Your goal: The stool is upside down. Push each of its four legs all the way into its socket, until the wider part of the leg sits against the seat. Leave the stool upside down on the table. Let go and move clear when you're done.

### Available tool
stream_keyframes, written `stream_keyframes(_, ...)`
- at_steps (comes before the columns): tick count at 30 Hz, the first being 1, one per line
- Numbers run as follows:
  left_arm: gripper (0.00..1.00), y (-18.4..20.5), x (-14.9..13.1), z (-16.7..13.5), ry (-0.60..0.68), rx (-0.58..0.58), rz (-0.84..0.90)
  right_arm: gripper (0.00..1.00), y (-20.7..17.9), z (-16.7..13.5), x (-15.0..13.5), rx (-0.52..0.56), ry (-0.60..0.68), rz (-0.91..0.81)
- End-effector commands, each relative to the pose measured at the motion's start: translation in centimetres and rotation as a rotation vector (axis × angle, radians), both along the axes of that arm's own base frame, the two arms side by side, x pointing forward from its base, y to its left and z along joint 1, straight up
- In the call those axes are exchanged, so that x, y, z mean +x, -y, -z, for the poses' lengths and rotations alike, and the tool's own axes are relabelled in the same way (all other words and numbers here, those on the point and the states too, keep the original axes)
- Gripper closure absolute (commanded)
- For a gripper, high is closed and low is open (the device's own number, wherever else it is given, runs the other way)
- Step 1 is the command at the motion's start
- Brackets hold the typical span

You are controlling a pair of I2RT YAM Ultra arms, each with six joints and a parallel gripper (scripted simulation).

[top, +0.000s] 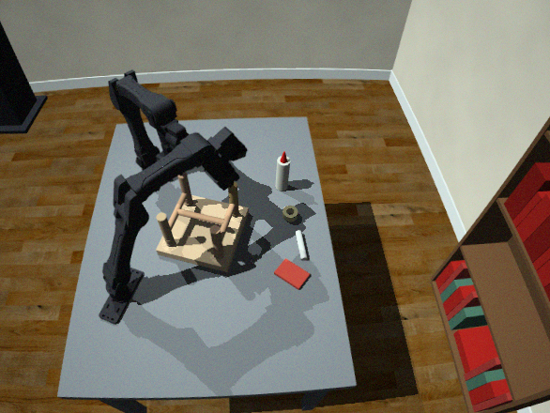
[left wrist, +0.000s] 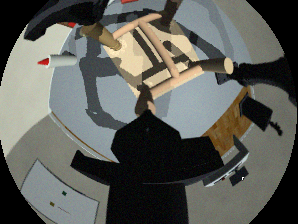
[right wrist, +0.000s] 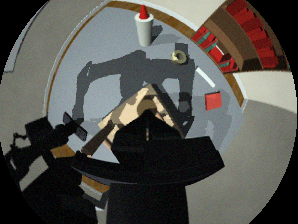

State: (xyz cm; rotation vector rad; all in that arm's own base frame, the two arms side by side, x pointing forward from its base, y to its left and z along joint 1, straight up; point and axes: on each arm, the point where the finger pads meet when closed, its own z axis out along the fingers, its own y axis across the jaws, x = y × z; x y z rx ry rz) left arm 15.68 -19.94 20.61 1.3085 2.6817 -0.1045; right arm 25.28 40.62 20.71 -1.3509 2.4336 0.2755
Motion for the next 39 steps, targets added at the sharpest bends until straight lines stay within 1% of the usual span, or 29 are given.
stream_keyframes(1,1.0,-0.4,-0.4,1.1,-0.034,0.039,0.0,1.0,1.2,2.6,-0.6,-0.09,-0.054,0.001)
stream_keyframes(4,1.0,-0.6,-0.5,1.2,-0.041,0.049,0.0,1.0,1.3,2.9,-0.7,-0.102,-0.061,0.001)
stream_keyframes(16,1.0,-1.5,-1.4,2.6,-0.097,0.11,0.001,1.0,3.4,6.3,-1.9,-0.236,-0.142,0.002)
stream_keyframes(22,1.0,-1.8,-1.6,3.2,-0.109,0.13,-0.001,1.0,3.9,7.1,-2.2,-0.233,-0.141,0.002)
stream_keyframes(36,1.0,-2.9,-2.9,4.6,-0.18,0.221,0.0,1.0,5.1,6.7,-3.0,-0.173,-0.11,-0.001)
stream_keyframes(39,1.0,-3.0,-3.0,4.7,-0.183,0.225,0.0,1.0,5.1,6.6,-3.0,-0.16,-0.103,-0.001)
